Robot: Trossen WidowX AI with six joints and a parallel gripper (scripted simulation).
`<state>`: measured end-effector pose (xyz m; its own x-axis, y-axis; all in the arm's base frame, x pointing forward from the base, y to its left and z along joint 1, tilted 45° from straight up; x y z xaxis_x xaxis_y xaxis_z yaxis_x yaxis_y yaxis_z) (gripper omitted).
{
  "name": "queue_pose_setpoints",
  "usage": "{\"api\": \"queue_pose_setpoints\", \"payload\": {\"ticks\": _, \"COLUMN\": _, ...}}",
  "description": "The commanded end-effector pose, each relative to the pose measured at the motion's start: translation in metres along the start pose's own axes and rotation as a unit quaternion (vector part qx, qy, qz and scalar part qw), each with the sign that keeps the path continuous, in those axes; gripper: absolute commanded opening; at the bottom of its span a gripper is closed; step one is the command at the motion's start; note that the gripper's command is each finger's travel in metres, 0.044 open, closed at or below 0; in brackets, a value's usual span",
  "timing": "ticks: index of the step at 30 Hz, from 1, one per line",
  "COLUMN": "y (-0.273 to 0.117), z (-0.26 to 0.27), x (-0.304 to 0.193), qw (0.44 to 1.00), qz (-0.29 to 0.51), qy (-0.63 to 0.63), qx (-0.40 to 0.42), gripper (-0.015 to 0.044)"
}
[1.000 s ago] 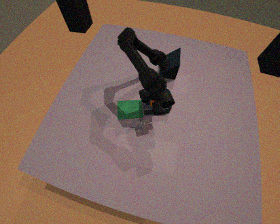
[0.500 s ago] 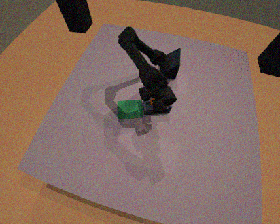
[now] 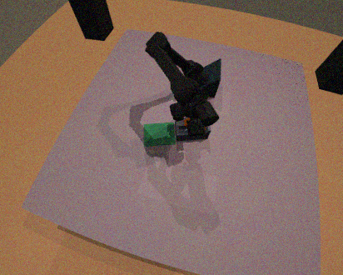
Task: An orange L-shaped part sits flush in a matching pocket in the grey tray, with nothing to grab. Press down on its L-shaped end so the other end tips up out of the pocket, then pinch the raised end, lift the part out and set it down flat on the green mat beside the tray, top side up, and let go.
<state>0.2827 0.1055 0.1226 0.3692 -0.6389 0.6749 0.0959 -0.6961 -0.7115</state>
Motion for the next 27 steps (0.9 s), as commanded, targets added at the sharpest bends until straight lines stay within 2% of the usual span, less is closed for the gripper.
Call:
{"api": "queue_pose_setpoints", "payload": {"ticks": 1, "y": -0.009, "z": 0.001, "x": -0.001, "qw": 1.000, "qz": 0.003, "qy": 0.000, "qx": 0.002, "gripper": 0.0000}}
{"api": "queue_pose_setpoints", "payload": {"ticks": 27, "y": -0.043, "z": 0.000, "x": -0.001, "qw": 1.000, "qz": 0.003, "qy": 0.000, "qx": 0.002, "gripper": 0.0000}}
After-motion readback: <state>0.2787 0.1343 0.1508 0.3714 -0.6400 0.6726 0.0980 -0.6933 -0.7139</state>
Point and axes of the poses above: the point midway between the two fingers, 35 mm back from their tips, its own y axis out along the fingers, its own z axis across the jaws, x = y × z, the point moved 6 cm from there along -y, back along the fingers, and after that the axes turned 3 degrees about -y, right-handed, at the moved point
